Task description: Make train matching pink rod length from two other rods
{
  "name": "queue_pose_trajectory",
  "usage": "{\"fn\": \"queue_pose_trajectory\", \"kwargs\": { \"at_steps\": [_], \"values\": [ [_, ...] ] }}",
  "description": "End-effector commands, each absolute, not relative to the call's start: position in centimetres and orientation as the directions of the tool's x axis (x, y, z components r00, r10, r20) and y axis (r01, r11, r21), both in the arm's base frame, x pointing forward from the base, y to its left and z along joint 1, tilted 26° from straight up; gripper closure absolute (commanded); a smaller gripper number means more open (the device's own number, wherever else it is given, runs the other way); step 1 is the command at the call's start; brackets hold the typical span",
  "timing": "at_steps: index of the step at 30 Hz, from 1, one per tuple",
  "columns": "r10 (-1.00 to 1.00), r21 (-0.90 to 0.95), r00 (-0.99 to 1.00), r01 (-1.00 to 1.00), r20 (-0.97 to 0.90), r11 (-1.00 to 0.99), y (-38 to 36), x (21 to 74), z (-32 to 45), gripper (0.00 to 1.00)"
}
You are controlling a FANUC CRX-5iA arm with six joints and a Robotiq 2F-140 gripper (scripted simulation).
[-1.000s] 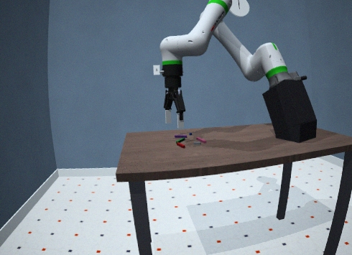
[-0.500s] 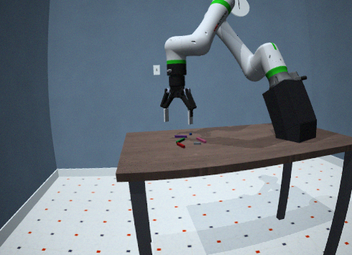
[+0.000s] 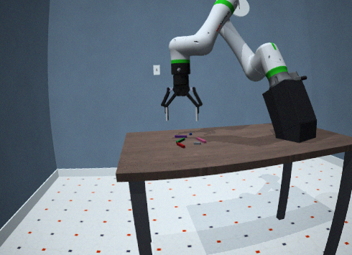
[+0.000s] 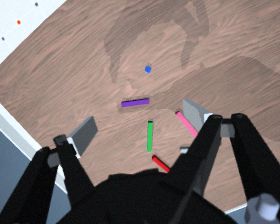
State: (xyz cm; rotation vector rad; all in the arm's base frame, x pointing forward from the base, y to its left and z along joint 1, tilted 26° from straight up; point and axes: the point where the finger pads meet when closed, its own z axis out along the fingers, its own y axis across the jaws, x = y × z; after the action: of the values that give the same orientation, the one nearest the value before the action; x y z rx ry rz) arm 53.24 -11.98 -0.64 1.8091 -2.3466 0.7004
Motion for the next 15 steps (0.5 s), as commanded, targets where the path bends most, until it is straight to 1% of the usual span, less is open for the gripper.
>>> {"fn": "queue_pose_trajectory", "kwargs": {
  "at_steps": [1,7,9,11,15],
  "values": [
    [-0.917,-0.222,-0.129,-0.974,0.378,0.045,-12.9,52.4,-0.2,0.00],
    [-0.908,-0.144,0.065,-0.980,0.414,-0.136,-14.0,51.4,0.3,0.00],
    [-0.908,-0.144,0.065,-0.980,0.414,-0.136,-14.0,51.4,0.3,0.00],
    [-0.884,-0.092,0.185,-0.965,0.429,-0.246,-14.7,50.7,0.6,0.00],
    [-0.848,-0.040,0.299,-0.936,0.437,-0.351,-15.4,50.0,0.8,0.00]
  ]
}}
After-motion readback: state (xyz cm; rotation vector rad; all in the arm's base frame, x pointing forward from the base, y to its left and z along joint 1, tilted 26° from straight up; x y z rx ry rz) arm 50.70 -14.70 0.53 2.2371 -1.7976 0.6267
